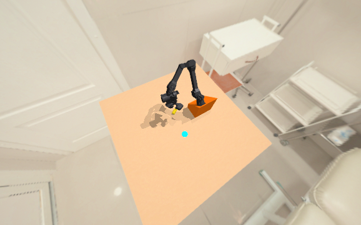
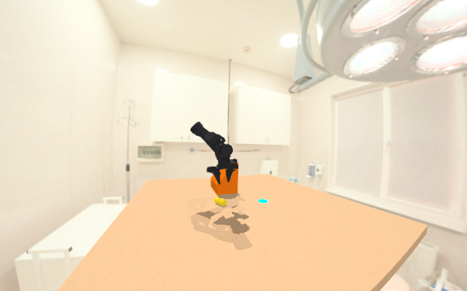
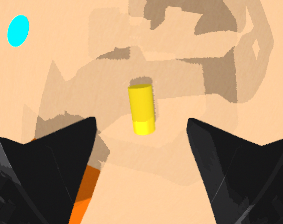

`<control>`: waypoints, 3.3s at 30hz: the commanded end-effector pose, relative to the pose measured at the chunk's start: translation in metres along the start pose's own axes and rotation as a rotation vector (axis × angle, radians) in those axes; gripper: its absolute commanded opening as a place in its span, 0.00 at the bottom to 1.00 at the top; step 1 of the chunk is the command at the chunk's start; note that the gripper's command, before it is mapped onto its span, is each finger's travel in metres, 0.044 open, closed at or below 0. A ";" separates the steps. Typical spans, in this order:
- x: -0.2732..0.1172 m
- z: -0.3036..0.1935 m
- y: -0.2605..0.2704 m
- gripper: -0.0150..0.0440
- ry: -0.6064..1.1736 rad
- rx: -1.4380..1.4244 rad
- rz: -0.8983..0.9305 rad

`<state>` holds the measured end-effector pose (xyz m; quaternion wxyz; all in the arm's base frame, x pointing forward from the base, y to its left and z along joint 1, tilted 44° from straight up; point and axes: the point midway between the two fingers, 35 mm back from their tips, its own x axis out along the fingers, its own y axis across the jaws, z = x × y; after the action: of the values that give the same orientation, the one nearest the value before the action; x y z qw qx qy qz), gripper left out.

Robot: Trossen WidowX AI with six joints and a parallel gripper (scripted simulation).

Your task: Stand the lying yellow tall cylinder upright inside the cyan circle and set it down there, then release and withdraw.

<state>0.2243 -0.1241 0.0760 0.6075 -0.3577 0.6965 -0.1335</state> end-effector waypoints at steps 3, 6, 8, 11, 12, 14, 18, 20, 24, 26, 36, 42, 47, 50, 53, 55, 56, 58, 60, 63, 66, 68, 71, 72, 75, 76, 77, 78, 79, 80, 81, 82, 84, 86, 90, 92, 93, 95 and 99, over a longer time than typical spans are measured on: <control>0.006 -0.006 0.004 0.78 0.059 -0.134 -0.027; 0.006 -0.006 0.004 0.78 0.059 -0.134 -0.027; 0.006 -0.006 0.004 0.78 0.059 -0.134 -0.027; 0.006 -0.006 0.004 0.78 0.059 -0.134 -0.027; 0.006 -0.006 0.004 0.78 0.059 -0.134 -0.027; 0.015 -0.004 0.004 0.78 0.058 -0.133 -0.024; 0.070 -0.002 0.002 0.78 0.056 -0.132 -0.018; 0.097 -0.007 0.001 0.78 0.058 -0.133 -0.023; 0.116 -0.014 0.000 0.78 0.062 -0.135 -0.031; 0.116 -0.014 0.000 0.78 0.062 -0.135 -0.031; 0.116 -0.014 0.000 0.69 0.062 -0.135 -0.031; 0.116 -0.014 0.000 0.43 0.062 -0.135 -0.031; 0.115 -0.013 0.000 0.43 0.062 -0.135 -0.030; 0.109 -0.011 0.000 0.43 0.060 -0.134 -0.027; 0.101 -0.008 0.001 0.43 0.059 -0.133 -0.024; 0.095 -0.007 0.001 0.43 0.058 -0.133 -0.022; 0.092 -0.006 0.001 0.43 0.057 -0.133 -0.022; 0.086 -0.005 0.001 0.43 0.057 -0.132 -0.020; 0.080 -0.004 0.001 0.43 0.056 -0.132 -0.019; 0.071 -0.003 0.002 0.43 0.056 -0.132 -0.018; 0.062 -0.002 0.002 0.43 0.056 -0.132 -0.017; 0.055 -0.001 0.002 0.43 0.056 -0.132 -0.017; 0.046 -0.001 0.003 0.43 0.056 -0.132 -0.018; 0.043 -0.001 0.003 0.43 0.056 -0.132 -0.018; 0.033 -0.002 0.003 0.43 0.057 -0.132 -0.019; 0.030 -0.002 0.003 0.43 0.057 -0.133 -0.020; 0.027 -0.003 0.003 0.43 0.057 -0.133 -0.021; 0.023 -0.003 0.003 0.43 0.058 -0.133 -0.022; 0.020 -0.004 0.004 0.43 0.058 -0.133 -0.022; 0.017 -0.004 0.004 0.43 0.058 -0.133 -0.023; 0.014 -0.005 0.004 0.43 0.059 -0.133 -0.024; 0.011 -0.005 0.004 0.43 0.059 -0.133 -0.025; 0.006 -0.006 0.004 0.43 0.059 -0.134 -0.027; 0.006 -0.006 0.004 0.43 0.059 -0.134 -0.027; 0.006 -0.005 0.004 0.43 0.059 -0.136 -0.026; 0.006 -0.003 0.006 0.43 0.056 -0.144 -0.023; 0.006 -0.001 0.008 0.43 0.054 -0.149 -0.021; 0.005 0.004 0.011 0.43 0.049 -0.163 -0.016; 0.005 0.013 0.020 0.43 0.039 -0.193 -0.004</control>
<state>0.2238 -0.1178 0.0632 0.5575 -0.4106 0.7161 -0.0877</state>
